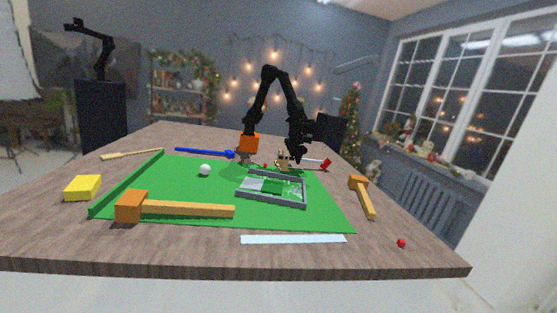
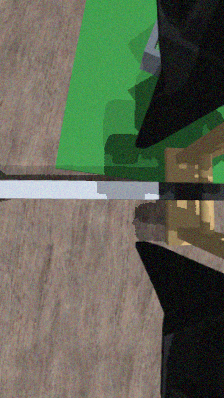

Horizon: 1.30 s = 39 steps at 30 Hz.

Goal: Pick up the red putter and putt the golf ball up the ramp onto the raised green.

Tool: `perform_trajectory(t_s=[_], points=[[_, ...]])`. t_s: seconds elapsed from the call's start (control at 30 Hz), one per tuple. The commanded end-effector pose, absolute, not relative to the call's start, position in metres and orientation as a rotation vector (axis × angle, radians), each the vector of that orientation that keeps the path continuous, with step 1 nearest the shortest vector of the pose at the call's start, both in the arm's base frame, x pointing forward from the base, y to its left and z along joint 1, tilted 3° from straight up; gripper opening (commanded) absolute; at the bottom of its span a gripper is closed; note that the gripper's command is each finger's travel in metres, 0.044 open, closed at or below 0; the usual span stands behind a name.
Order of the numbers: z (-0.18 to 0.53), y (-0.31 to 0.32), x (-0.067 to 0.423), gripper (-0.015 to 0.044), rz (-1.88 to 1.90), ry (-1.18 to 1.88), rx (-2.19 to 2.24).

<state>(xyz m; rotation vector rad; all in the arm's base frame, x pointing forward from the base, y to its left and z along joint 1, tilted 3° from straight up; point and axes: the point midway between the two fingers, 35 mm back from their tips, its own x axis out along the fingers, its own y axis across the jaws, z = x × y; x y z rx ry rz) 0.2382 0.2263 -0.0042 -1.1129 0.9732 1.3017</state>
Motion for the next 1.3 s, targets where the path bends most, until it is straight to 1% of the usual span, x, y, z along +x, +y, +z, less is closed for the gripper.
perform_trajectory(t_s=[0.0,0.53,1.03,1.27], points=[[-0.006,0.228,0.239,0.0440,1.307,0.963,-1.110],[-0.028,0.228,0.240,0.0440,1.307,0.963,-1.110],[-0.025,0.227,0.241,0.0046,1.299,0.966,-1.113],[-0.024,0.228,0.241,0.0000,1.299,0.966,-1.113]])
